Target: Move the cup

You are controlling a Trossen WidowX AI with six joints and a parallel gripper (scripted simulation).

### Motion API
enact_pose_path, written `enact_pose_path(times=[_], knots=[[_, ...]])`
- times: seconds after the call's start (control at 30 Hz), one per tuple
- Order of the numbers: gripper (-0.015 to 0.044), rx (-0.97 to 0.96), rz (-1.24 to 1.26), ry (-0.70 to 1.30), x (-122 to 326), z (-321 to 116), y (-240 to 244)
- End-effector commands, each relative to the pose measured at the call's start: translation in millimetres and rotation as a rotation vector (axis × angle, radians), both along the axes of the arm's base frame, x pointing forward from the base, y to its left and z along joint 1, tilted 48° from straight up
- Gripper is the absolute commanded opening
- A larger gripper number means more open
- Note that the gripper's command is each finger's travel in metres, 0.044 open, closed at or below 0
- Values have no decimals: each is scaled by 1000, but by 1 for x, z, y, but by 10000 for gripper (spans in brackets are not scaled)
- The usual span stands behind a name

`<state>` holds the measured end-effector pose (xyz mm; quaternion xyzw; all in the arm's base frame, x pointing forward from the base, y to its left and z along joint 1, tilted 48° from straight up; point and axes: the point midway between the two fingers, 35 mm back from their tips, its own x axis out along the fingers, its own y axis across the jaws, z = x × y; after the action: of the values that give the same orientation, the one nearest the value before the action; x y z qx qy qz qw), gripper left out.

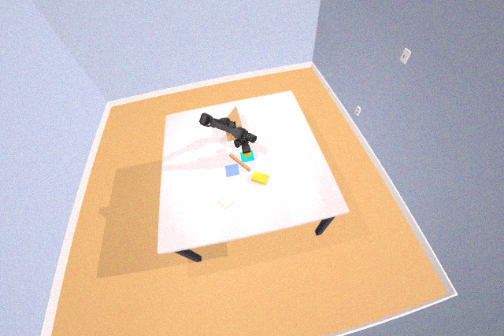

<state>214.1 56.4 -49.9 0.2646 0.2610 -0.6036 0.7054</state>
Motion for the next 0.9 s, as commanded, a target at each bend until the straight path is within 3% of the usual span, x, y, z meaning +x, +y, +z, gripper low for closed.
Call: enact_pose_path(times=[0.0, 0.87], knots=[[0, -7, 3, 5, -1, -4, -6], [0, -3, -1, 0, 2, -17, -19]])
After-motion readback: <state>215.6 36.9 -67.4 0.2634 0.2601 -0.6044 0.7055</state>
